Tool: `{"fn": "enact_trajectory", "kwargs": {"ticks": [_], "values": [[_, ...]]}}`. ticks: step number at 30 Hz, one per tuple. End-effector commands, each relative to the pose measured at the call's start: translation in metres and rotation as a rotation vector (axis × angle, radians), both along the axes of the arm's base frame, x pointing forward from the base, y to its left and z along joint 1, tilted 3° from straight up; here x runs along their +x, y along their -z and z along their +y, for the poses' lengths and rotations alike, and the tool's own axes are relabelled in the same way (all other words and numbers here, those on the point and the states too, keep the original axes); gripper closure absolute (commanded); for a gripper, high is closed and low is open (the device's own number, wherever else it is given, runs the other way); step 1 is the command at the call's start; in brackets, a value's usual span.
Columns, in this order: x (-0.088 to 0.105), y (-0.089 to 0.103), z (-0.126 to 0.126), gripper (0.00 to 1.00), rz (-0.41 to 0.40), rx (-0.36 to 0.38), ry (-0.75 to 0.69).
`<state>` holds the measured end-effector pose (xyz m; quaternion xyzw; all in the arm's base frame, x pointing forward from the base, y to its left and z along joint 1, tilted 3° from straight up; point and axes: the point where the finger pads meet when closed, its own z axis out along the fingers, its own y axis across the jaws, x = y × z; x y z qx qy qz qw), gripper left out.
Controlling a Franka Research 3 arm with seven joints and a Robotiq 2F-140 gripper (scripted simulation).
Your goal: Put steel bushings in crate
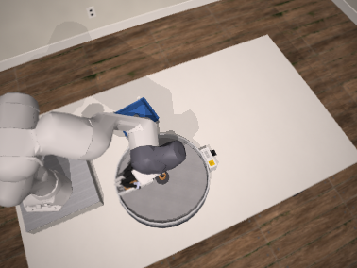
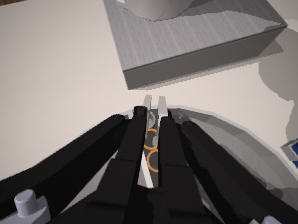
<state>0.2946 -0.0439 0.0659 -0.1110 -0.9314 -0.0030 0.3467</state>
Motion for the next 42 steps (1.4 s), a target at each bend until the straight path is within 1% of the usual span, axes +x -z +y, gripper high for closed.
{"fn": "enact_trajectory", "kwargs": {"ticks": [1, 8, 12, 14, 42], "values": [[0.0, 0.0, 0.002, 0.94, -0.002, 0.005, -0.002], [0.0, 0.002, 0.002, 0.94, -0.002, 0.005, -0.002], [0.0, 0.016, 0.001, 0.94, -0.002, 0.005, -0.002], [0.0, 0.02, 0.001, 0.94, -0.002, 0.005, -0.002], [0.0, 0.021, 0.001, 0.94, -0.002, 0.005, -0.002]]}}
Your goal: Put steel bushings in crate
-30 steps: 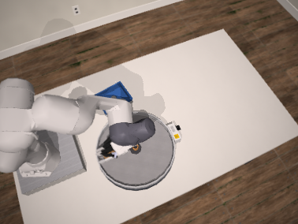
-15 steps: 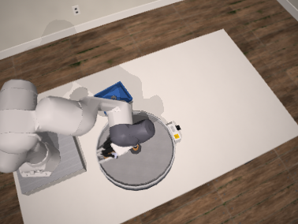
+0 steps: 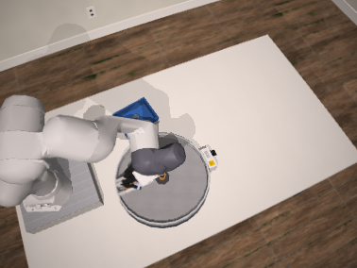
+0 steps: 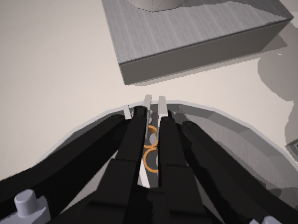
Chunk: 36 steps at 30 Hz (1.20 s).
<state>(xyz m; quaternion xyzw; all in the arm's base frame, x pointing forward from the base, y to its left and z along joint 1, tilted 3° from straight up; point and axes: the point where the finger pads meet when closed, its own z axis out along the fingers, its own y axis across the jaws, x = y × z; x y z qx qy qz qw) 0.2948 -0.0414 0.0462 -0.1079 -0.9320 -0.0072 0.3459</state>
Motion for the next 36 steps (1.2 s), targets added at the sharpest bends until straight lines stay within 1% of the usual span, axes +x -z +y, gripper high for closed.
{"fn": "enact_trajectory", "kwargs": {"ticks": [1, 36], "values": [[-0.0006, 0.0009, -0.0012, 0.94, 0.001, -0.005, 0.001], [-0.0013, 0.0019, -0.0046, 0.94, 0.001, -0.005, 0.001]]}}
